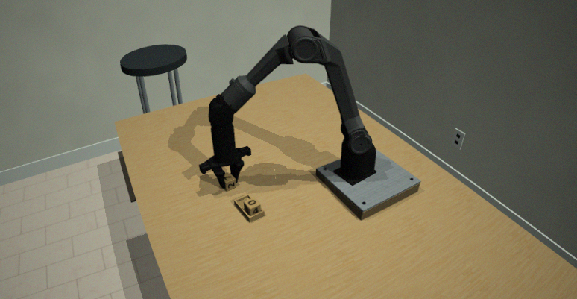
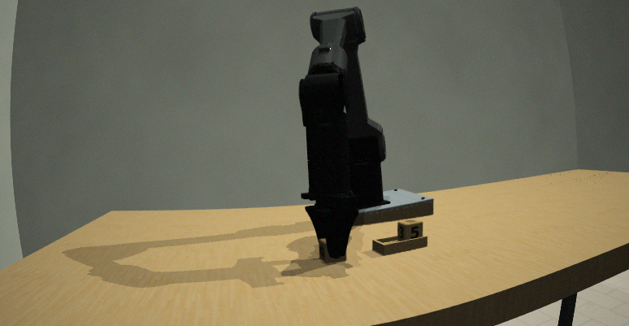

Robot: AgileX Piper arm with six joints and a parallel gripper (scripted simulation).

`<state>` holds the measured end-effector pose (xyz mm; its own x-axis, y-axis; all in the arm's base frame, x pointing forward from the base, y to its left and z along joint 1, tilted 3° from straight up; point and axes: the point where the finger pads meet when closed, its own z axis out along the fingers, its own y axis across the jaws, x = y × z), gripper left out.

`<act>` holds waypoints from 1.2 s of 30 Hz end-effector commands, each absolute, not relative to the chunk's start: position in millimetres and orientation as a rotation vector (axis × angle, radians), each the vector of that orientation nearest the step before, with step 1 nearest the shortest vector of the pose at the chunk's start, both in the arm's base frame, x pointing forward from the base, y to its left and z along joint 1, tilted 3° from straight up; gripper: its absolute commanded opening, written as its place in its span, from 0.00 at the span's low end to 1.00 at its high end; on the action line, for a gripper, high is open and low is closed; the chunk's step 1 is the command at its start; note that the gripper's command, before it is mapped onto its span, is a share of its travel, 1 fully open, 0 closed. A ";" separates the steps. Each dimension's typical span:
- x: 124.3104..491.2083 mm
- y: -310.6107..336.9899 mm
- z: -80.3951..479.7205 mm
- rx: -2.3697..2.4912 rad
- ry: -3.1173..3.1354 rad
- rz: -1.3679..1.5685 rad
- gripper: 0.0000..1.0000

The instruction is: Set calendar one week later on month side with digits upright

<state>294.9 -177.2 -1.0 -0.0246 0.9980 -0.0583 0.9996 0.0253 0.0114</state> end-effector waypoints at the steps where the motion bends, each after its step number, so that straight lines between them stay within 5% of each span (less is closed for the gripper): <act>1: 294.1 -177.3 -1.6 2.161 2.213 -0.052 0.38; 15: 295.4 -177.7 4.1 2.157 2.209 -0.049 0.38; 36: 293.8 -171.7 99.3 2.158 2.212 -0.050 0.38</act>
